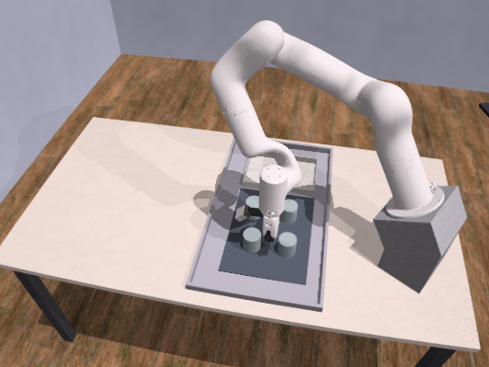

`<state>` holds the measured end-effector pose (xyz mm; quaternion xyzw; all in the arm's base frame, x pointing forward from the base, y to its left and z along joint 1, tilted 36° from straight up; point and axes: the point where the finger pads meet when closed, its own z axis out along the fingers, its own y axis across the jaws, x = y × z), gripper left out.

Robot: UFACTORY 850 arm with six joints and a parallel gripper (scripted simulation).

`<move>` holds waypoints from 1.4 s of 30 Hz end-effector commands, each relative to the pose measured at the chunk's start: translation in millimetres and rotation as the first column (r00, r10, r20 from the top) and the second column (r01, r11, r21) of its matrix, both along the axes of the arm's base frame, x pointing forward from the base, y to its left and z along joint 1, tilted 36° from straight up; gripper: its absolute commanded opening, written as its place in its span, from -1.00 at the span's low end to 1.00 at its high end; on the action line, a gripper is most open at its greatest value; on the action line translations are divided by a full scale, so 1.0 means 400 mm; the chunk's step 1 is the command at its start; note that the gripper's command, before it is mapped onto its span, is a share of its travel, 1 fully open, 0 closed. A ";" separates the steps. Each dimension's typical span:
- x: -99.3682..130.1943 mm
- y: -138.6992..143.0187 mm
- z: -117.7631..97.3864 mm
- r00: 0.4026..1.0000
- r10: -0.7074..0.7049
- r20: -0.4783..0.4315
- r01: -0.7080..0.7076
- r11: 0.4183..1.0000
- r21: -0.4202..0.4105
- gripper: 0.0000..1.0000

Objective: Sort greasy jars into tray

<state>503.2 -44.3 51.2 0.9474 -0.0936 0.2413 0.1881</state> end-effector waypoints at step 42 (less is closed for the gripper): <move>-0.143 -0.183 0.252 1.000 0.000 0.001 0.000 1.000 0.000 -1.00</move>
